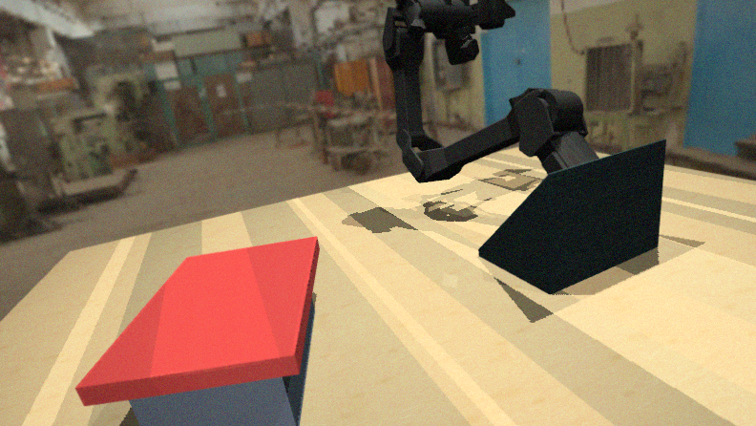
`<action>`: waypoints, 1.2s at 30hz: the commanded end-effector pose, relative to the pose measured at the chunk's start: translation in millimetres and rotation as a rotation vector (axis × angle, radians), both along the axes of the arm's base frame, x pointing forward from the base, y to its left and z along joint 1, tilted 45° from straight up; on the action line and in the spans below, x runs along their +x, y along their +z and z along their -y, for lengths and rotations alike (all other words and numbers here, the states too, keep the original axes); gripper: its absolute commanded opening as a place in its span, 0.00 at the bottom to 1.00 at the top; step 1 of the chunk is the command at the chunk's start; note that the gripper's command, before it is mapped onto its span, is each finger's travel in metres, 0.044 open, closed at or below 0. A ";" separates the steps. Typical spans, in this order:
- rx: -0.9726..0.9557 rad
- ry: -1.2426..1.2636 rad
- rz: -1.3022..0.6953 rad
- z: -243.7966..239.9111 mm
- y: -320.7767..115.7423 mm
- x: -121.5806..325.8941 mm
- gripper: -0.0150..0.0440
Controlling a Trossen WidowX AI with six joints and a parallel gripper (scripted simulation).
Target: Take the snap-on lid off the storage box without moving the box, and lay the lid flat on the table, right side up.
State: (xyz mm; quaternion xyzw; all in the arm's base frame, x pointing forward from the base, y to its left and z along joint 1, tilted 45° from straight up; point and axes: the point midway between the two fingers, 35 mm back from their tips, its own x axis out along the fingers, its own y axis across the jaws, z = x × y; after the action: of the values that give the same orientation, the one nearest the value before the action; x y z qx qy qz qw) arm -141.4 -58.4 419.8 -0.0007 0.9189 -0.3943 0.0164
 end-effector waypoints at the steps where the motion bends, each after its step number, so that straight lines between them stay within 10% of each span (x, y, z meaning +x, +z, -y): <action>1: -0.010 -0.009 0.002 -2.5 -0.1 -0.4 0.89; 7: -0.344 -0.291 0.026 -81.8 -8.8 -2.4 0.65; 22: -1.212 -0.969 -0.248 -247.9 -56.7 57.6 0.65; 36: -1.815 -1.552 -1.051 -340.8 -133.3 181.9 0.65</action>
State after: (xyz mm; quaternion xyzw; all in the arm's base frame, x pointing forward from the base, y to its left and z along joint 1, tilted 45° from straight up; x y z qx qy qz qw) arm -10.9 256.8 321.9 0.3801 0.1545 -0.7866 -0.4614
